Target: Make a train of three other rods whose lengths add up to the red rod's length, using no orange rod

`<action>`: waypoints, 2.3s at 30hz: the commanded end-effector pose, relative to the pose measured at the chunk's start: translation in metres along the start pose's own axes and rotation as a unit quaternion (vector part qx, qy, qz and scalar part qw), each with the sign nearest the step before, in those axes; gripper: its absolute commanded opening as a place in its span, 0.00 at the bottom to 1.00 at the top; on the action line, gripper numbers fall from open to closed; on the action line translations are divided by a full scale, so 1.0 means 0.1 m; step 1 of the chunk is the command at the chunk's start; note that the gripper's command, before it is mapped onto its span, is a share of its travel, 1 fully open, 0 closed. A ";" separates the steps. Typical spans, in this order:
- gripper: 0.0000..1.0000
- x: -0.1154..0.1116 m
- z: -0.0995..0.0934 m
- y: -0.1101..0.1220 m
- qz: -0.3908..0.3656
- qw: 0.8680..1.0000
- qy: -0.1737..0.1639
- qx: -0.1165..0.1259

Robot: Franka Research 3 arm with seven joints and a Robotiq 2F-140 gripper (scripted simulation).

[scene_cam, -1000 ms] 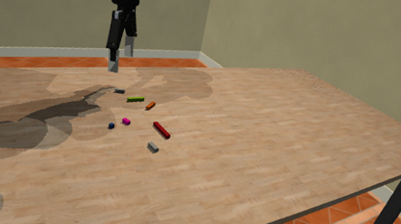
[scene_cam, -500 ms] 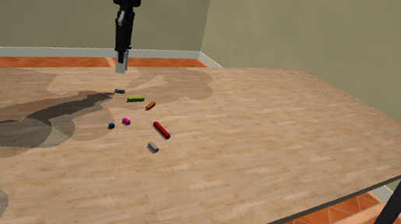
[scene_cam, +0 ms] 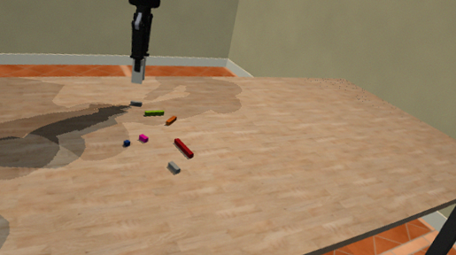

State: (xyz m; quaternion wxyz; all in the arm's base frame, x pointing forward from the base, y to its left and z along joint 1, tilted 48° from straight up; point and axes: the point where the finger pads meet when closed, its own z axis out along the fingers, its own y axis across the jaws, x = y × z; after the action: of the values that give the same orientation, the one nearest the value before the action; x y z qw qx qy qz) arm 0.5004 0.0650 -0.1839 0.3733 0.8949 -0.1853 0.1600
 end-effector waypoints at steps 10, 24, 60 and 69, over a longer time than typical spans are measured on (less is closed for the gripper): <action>0.15 0.00 0.01 0.00 -0.005 1.000 0.000 -0.001; 0.15 0.00 0.09 0.00 -0.005 1.000 0.000 -0.001; 0.15 0.00 0.50 -0.01 -0.005 1.000 0.000 -0.001; 0.15 0.00 0.53 -0.01 -0.005 1.000 0.000 -0.001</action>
State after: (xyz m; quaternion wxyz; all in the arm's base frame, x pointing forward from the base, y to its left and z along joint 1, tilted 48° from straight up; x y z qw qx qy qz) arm 0.5077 0.0281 -0.2189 0.3762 0.8954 -0.1791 0.1569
